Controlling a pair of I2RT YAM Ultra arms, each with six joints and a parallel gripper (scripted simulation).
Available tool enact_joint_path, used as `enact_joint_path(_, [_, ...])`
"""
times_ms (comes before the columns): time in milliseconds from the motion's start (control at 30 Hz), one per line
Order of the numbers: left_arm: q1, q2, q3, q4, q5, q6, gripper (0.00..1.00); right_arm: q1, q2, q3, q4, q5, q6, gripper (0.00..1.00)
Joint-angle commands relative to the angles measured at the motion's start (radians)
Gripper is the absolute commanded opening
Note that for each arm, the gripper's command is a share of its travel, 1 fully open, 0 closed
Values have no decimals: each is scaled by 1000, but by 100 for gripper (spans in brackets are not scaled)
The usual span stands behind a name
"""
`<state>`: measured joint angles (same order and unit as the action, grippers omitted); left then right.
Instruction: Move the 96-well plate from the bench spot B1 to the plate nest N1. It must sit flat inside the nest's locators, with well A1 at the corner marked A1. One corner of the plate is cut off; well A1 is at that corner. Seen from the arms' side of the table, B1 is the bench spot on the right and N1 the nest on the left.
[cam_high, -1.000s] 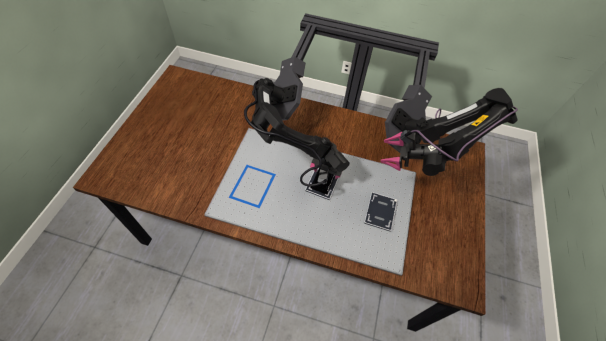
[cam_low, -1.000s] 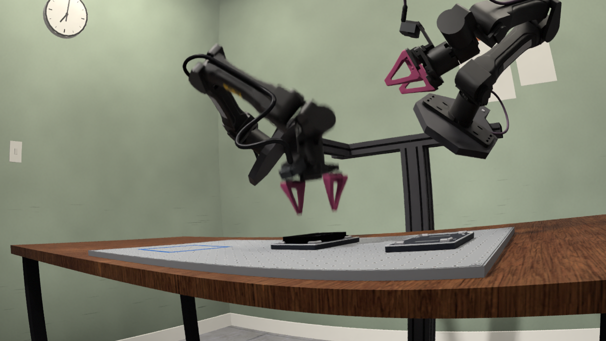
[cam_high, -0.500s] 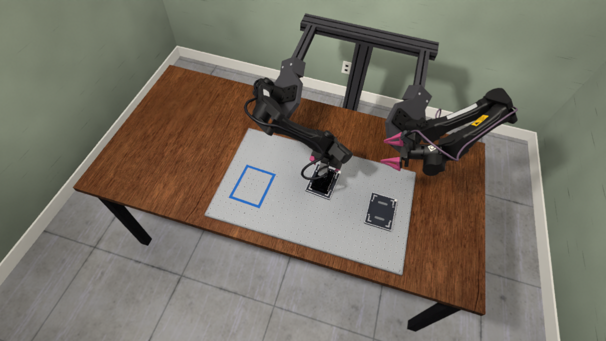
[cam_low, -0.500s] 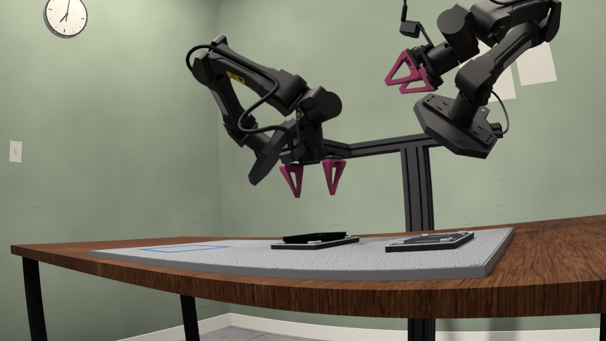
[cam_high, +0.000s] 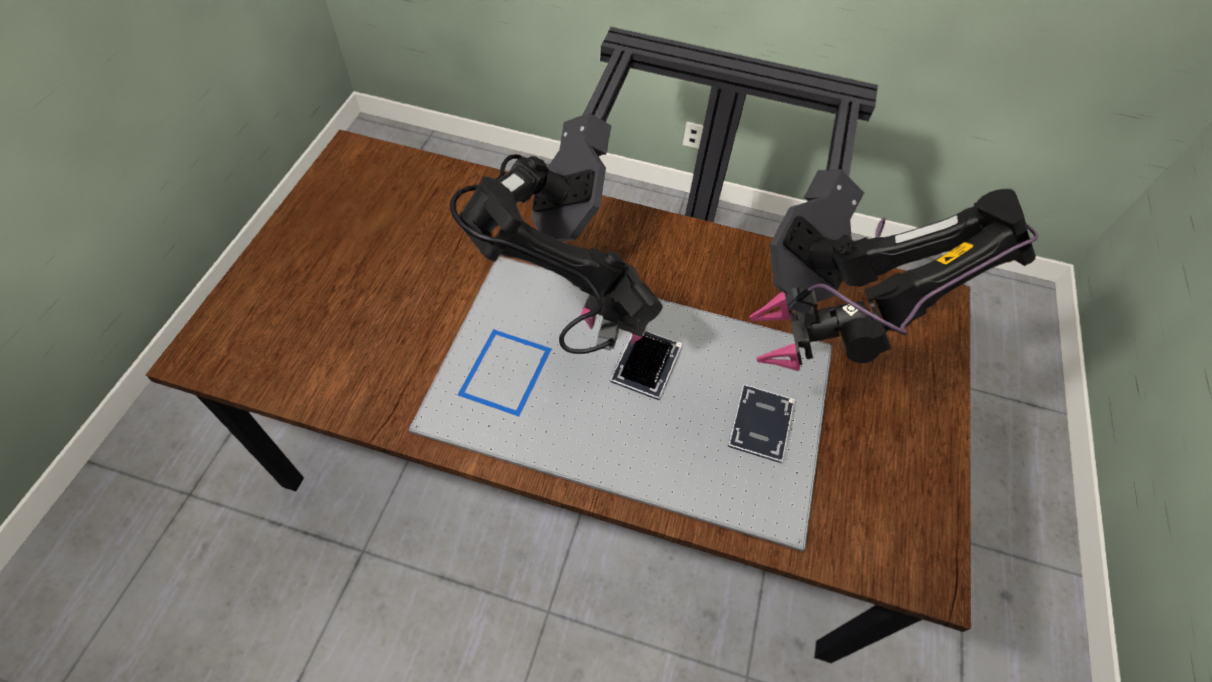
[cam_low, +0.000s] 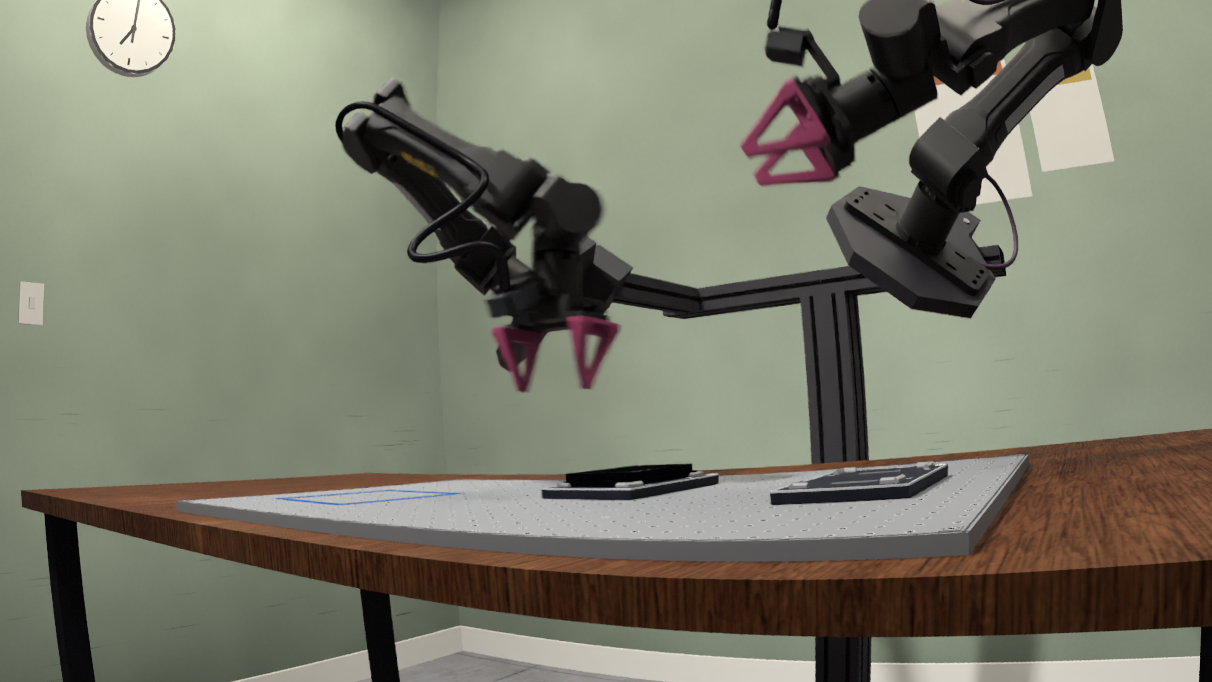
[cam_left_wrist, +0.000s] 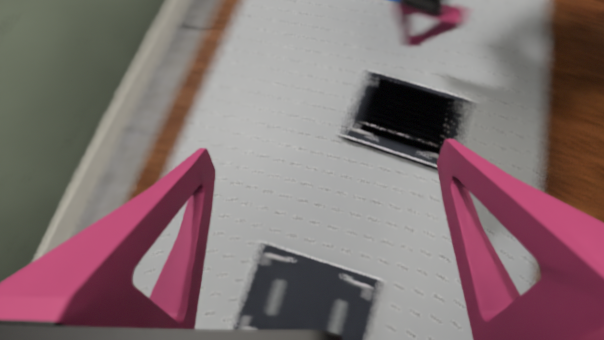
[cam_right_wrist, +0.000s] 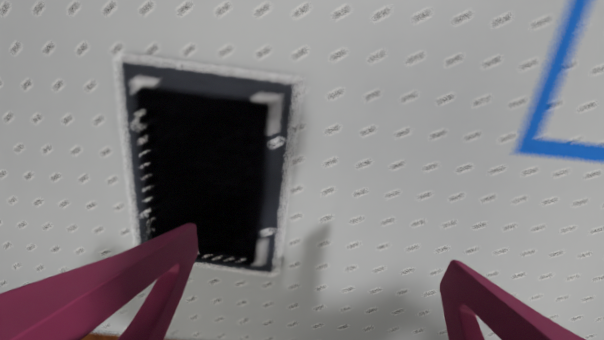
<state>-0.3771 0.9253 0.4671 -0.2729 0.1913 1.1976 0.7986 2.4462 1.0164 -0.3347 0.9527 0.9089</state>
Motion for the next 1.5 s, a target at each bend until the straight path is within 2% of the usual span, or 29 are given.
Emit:
enact_joint_path(0, [-33,43,37,232,-66,-74,100,-10,-113,-94,131,64,-145,100])
enact_joint_path(67, [-47,77,44,318,-96,-97,100,-31,-171,-146,179,72,-207,100])
enact_joint_path(133, [-47,77,44,318,-96,-97,100,-31,-171,-146,179,72,-207,100])
enact_joint_path(167, [-61,159,46,406,-127,-107,100,-44,-213,-188,237,60,-268,100])
enact_joint_path(433, [-108,420,81,721,-238,-192,100,-145,-445,-360,402,38,-539,100])
enact_joint_path(633, [-143,655,106,951,-321,-254,100,-261,-668,-474,497,-30,-779,100])
enact_joint_path(700, [-143,655,106,951,-321,-254,100,-261,-668,-474,497,-30,-779,100])
enact_joint_path(767, [-157,793,113,1045,-355,-272,100,-313,-762,-521,544,-81,-883,100])
enact_joint_path(1000, [-193,1093,136,1282,-437,-332,100,-503,-1036,-604,600,-222,-1140,100])
enact_joint_path(1200, [-220,1371,152,1466,-503,-380,100,-697,-1258,-624,602,-401,-1347,100])
enact_joint_path(1267, [-220,1371,152,1466,-503,-380,100,-697,-1258,-624,602,-401,-1347,100])
enact_joint_path(1333, [-230,1500,160,1540,-528,-395,100,-785,-1329,-622,580,-515,-1416,100])
enact_joint_path(1467, [-246,1676,166,1664,-571,-426,100,-930,-1452,-564,552,-716,-1554,100])
